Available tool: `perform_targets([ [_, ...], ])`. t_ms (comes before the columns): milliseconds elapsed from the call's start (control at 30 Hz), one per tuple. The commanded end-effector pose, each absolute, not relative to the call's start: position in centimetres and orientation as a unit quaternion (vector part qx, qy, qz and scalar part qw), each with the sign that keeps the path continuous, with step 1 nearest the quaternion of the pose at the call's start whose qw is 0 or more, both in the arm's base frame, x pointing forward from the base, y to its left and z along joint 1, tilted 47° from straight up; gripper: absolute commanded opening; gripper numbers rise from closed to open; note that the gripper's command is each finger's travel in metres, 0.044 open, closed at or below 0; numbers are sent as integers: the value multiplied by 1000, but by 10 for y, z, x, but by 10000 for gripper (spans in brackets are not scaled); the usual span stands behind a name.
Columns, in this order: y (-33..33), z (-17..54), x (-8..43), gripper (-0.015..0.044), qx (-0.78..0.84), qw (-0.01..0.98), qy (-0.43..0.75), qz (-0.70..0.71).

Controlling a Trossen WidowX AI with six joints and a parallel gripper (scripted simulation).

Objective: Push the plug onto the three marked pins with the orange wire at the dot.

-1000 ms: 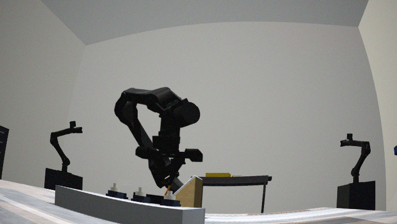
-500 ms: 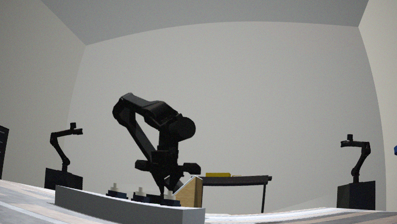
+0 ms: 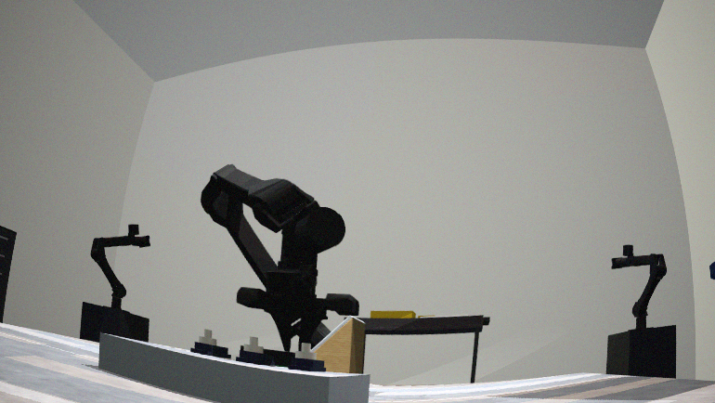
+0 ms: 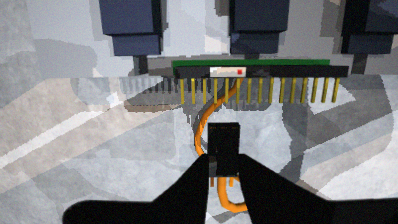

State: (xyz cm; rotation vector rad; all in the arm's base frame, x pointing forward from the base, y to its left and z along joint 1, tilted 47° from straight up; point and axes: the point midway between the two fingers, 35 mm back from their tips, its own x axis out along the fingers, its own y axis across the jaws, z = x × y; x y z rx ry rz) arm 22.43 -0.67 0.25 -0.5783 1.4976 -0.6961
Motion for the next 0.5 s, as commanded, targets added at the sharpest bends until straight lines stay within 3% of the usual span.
perform_targets([
  [0, -7, 4, 231, 0, -255, 641, 657, -305],
  [467, -8, 4, 240, 0, -255, 641, 657, -305],
])
